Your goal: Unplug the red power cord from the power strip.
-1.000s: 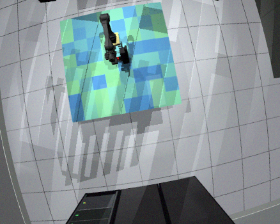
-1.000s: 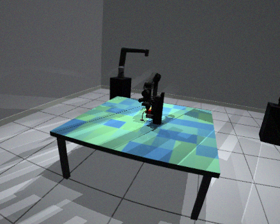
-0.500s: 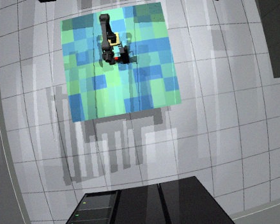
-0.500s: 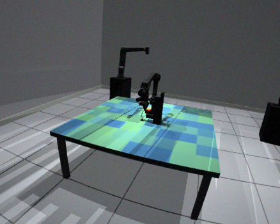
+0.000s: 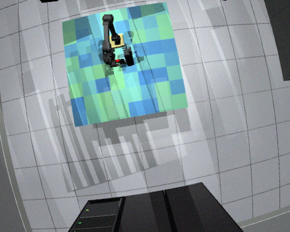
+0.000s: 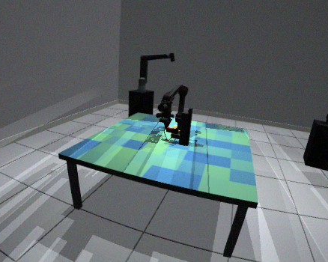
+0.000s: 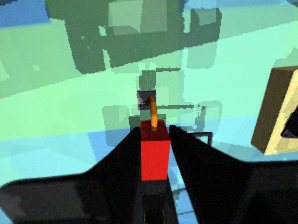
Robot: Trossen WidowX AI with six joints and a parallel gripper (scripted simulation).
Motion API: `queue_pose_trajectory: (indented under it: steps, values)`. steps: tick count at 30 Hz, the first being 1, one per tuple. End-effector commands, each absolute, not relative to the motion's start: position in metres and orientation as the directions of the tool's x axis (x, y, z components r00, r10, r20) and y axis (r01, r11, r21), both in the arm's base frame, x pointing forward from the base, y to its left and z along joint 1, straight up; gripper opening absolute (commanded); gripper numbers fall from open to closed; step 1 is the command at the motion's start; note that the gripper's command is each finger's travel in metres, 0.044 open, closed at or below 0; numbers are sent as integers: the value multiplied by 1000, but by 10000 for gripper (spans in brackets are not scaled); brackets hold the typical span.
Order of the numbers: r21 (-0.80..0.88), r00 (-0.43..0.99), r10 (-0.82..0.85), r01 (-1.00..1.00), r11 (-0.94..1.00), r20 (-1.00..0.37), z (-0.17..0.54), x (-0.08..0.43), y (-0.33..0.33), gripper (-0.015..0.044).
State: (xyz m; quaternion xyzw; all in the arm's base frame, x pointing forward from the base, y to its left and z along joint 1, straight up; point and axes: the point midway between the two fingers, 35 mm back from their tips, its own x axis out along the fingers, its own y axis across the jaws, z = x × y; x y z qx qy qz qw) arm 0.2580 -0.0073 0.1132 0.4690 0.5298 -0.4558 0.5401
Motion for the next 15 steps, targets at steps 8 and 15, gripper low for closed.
queue_pose_trajectory:
  steps: [8, 15]
  values:
    - [30, 30, 3, 989, 146, -1000, 112, 257, -3, 315]
    - [30, 30, -1, 989, 146, -1000, 120, 264, -39, 440]
